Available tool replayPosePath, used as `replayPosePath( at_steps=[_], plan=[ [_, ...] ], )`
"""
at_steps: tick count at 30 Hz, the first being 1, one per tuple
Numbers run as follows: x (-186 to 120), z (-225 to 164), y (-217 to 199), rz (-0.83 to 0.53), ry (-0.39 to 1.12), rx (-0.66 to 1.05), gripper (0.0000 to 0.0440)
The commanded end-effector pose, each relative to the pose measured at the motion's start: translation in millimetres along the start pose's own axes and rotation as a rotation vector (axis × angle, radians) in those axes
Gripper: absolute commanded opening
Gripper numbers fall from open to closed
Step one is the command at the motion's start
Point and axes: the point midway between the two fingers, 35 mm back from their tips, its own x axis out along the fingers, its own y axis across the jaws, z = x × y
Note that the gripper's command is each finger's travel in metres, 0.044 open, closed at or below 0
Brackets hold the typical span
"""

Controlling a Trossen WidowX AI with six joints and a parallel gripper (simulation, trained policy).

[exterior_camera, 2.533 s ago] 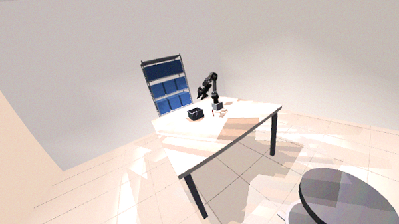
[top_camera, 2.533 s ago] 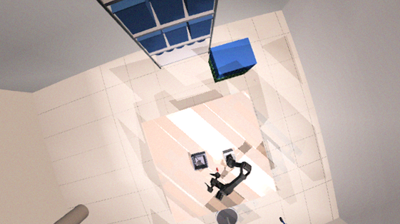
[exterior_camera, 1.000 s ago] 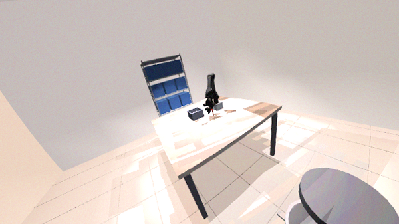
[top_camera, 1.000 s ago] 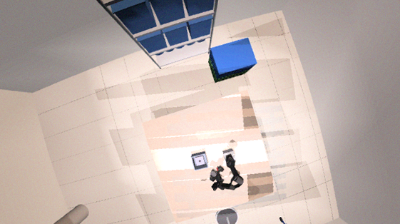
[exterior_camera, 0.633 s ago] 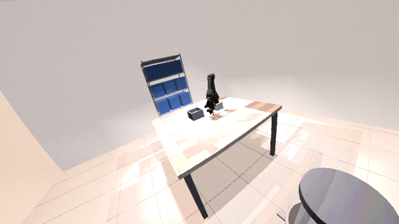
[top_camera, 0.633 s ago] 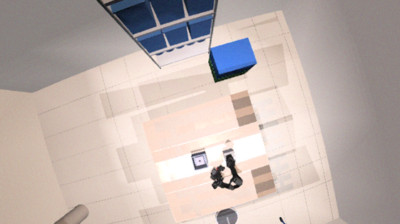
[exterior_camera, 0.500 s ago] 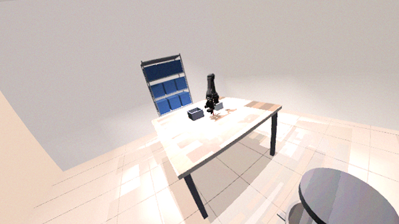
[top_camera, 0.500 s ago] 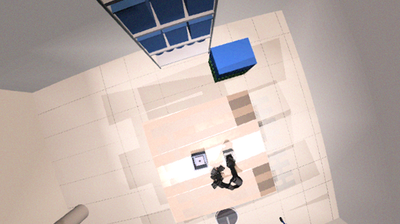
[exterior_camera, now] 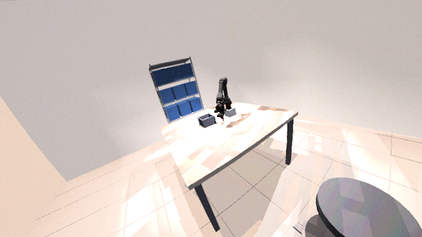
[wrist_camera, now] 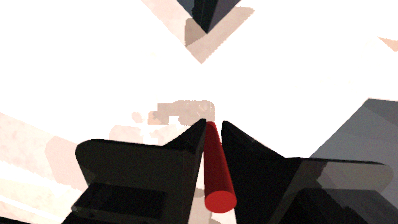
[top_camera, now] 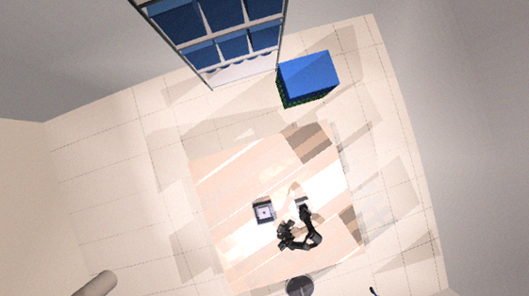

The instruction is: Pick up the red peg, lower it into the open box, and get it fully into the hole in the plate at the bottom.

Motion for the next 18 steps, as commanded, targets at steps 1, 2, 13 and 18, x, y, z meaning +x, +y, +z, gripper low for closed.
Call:
replayPosePath(
  at_steps=[1,2,13,18],
  plan=[
    [-10,10,5,0.016,-0.034,-0.022,0.0],
    [-12,12,6,0.02,-0.043,-0.028,0.0],
    [-43,47,18,0.043,-0.128,-0.067,0.0],
    [-54,65,24,0.049,-0.154,-0.067,0.0]
  ],
)
